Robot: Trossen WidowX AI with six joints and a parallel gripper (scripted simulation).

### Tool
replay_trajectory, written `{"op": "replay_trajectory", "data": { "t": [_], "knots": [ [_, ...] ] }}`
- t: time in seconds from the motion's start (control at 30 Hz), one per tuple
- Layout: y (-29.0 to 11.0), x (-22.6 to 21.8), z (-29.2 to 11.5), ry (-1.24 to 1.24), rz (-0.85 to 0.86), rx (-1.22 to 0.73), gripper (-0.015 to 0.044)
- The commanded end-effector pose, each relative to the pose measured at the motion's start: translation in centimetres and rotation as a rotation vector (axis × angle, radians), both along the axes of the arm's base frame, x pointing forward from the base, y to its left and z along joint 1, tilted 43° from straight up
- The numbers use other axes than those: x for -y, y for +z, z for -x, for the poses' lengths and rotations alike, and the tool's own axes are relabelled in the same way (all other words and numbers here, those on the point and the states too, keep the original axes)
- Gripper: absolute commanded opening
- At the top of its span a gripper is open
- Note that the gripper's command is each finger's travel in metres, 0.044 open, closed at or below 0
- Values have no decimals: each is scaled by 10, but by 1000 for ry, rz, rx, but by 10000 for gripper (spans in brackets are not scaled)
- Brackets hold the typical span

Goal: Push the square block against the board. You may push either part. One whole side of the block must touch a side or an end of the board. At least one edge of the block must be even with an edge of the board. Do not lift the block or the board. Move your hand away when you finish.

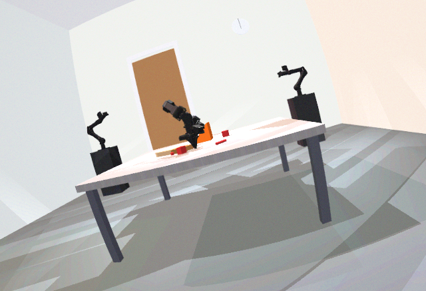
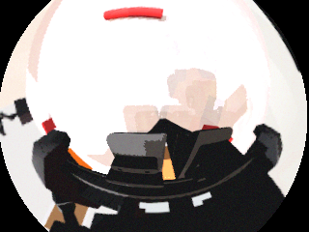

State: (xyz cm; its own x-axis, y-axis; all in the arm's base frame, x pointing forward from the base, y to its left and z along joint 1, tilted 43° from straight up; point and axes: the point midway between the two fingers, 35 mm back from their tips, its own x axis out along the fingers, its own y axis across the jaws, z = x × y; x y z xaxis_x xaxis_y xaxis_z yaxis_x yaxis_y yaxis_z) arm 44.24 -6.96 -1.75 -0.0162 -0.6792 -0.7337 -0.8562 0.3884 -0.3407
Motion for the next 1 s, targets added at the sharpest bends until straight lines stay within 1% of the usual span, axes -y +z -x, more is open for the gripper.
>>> {"op": "replay_trajectory", "data": {
  "t": [0.0, 0.07, 0.2, 0.4, 0.6, 0.97],
  "knots": [
    [0, -6, -5, 3, 0, 11, 0],
    [1, -4, -1, 1, 0, 1, 0],
    [39, -40, -1, 3, -2, 10, 0],
    [40, -41, -1, 10, 1, 13, 0],
    [64, -21, 16, -125, -1, 135, 0],
    [103, 15, 59, -378, -1, 367, 0]
  ]
}}
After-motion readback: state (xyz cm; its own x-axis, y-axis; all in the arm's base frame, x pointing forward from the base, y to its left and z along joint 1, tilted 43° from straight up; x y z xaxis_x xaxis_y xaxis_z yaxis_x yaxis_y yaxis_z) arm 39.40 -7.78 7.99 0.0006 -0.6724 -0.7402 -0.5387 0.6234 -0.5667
